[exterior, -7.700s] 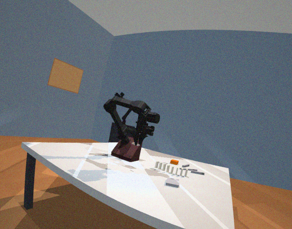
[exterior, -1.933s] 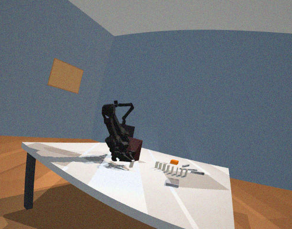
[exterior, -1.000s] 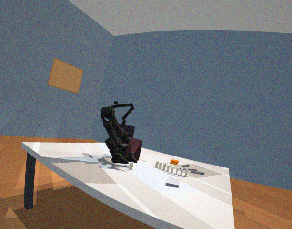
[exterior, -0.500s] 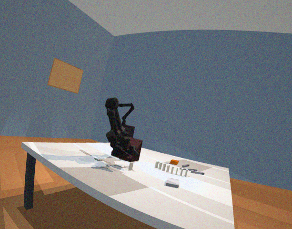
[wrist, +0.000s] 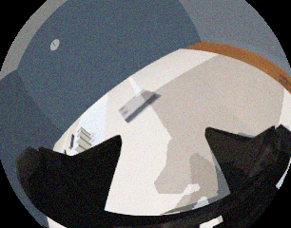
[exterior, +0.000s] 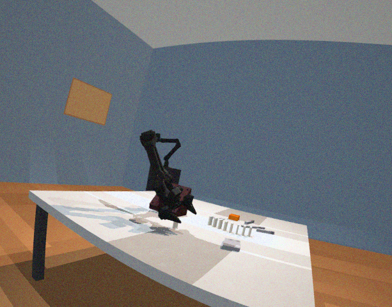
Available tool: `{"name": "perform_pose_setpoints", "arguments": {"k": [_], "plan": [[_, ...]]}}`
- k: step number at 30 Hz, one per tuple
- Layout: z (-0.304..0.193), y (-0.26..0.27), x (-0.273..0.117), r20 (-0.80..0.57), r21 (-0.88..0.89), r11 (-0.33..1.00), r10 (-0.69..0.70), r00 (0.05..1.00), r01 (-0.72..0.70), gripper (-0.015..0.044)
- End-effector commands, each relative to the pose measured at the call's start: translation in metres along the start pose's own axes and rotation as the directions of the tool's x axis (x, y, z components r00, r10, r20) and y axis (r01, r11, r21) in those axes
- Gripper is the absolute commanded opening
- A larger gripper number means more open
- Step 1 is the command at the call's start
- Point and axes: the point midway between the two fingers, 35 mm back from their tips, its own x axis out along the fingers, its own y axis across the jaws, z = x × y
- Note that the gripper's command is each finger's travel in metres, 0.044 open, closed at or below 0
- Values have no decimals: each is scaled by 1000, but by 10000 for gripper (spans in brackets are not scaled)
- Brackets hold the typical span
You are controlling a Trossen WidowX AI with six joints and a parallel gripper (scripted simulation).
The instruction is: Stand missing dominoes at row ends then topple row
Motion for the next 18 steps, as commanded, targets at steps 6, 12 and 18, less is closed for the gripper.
{"name": "perform_pose_setpoints", "arguments": {"k": [6, 12, 18], "plan": [[0, 22, 24, -273, 109, 994, 13, 962, 17, 440], [-11, 39, 16, -555, 77, 994, -24, 832, 80, 440], [-7, 44, -29, -809, -164, 980, -200, 553, 116, 440]]}}
